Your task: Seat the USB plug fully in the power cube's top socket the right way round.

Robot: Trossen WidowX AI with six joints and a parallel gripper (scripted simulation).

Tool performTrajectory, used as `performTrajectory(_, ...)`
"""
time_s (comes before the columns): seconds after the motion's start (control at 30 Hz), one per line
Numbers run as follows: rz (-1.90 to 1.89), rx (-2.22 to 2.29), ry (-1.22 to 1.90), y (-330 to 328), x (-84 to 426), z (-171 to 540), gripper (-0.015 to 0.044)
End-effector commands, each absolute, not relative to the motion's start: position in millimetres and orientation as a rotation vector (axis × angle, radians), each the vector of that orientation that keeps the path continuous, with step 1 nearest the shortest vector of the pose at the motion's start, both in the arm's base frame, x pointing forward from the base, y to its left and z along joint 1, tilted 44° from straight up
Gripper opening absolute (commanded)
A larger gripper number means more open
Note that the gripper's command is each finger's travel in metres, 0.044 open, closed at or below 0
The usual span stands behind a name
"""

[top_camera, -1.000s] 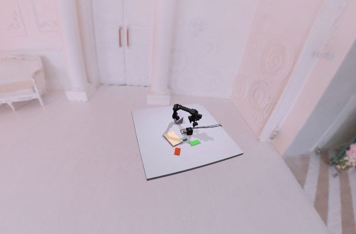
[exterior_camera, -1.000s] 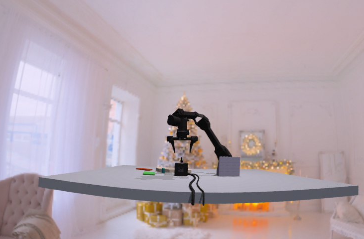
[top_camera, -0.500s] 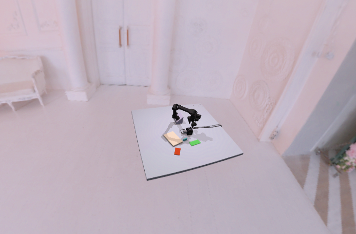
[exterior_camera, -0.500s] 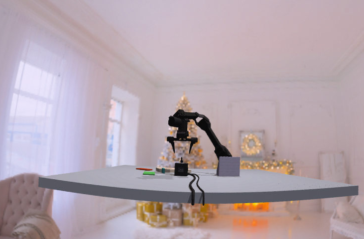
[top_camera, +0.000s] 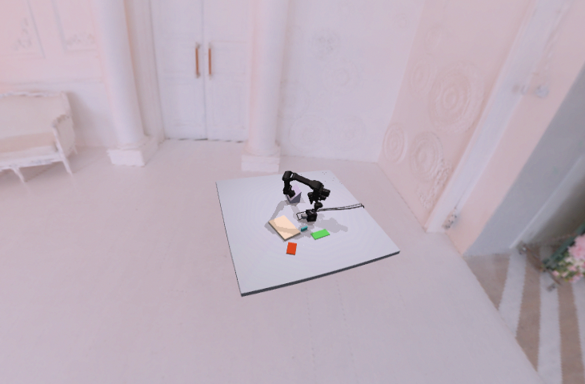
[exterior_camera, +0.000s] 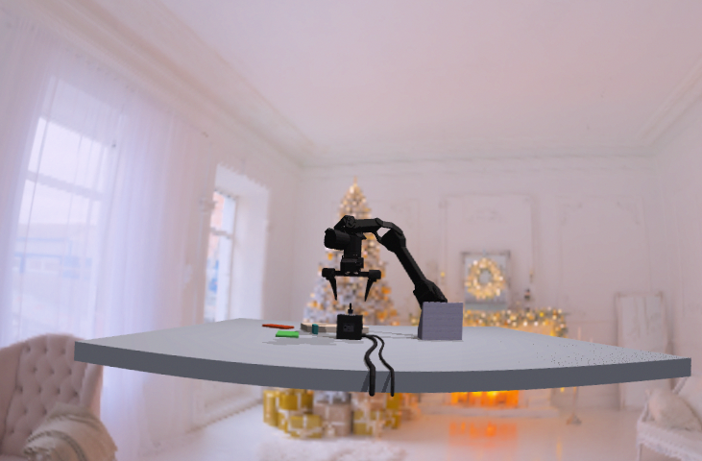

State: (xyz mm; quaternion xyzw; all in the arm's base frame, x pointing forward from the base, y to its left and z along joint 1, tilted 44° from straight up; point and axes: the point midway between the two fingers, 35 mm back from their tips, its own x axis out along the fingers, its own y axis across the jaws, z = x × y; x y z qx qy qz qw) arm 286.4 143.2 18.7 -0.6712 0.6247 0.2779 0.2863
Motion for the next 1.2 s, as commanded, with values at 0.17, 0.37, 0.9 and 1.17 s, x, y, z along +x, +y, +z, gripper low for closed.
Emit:
performTrajectory(0.17,0.741,-1.799,1.674,135.2,286.9,12.3,0.0440)
performTrajectory(0.37,0.741,-1.800,1.674,131.9,287.2,8.9,0.0440)
performTrajectory(0.9,0.742,-1.793,1.672,133.8,287.3,9.3,0.0099)
performTrajectory(1.17,0.742,-1.793,1.672,133.8,287.3,9.3,0.0000)
